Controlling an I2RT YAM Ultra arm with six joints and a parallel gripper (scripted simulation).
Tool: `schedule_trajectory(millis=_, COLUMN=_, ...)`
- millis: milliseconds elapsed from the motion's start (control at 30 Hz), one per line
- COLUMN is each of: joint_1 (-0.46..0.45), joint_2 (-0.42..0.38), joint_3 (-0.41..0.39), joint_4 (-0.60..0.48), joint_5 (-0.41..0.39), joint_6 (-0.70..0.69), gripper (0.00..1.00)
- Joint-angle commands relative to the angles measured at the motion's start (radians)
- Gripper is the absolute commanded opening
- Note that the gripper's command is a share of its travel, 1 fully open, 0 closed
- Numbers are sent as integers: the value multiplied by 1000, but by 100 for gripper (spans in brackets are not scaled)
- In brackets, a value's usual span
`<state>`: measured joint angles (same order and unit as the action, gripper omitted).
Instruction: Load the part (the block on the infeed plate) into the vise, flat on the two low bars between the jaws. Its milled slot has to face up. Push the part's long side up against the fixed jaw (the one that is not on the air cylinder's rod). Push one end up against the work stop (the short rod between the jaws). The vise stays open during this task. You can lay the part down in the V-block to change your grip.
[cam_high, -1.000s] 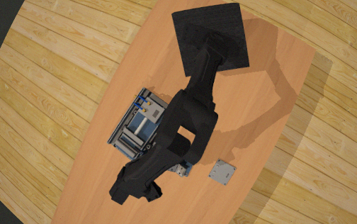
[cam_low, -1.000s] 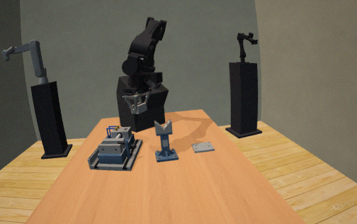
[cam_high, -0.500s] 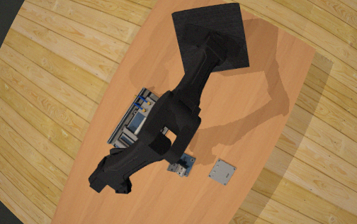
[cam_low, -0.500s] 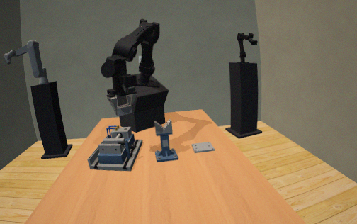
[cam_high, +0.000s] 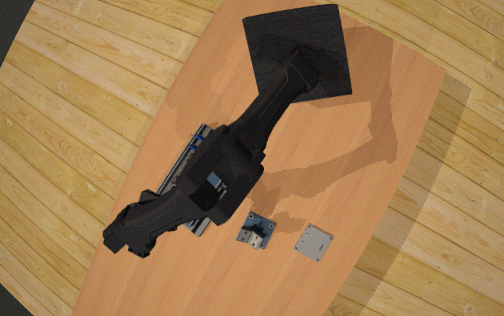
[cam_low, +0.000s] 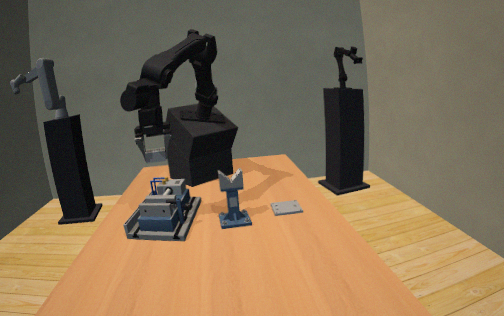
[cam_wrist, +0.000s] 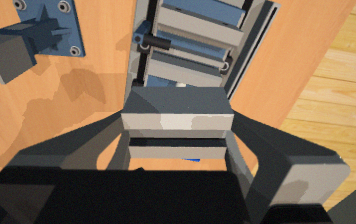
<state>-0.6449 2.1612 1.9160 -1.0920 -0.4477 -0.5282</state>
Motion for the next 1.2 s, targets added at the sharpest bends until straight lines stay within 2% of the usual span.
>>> schedule_trajectory(millis=0, joint_1=-53, joint_2=12, joint_3=45, joint_4=-22, joint_5=-21, joint_6=85, gripper=0)
schedule_trajectory(millis=100, joint_1=-69, joint_2=27, joint_3=60, joint_4=-28, joint_5=-26, joint_6=120, gripper=0)
schedule_trajectory(millis=200, joint_1=-81, joint_2=3, joint_3=71, joint_4=-34, joint_5=-31, joint_6=146, gripper=0)
schedule_trajectory(millis=267, joint_1=-88, joint_2=30, joint_3=77, joint_4=-37, joint_5=-33, joint_6=161, gripper=0)
schedule_trajectory(millis=467, joint_1=-96, joint_2=39, joint_3=90, joint_4=-44, joint_5=-35, joint_6=180, gripper=0)
schedule_trajectory(millis=1167, joint_1=-101, joint_2=40, joint_3=95, joint_4=-44, joint_5=-36, joint_6=189, gripper=0)
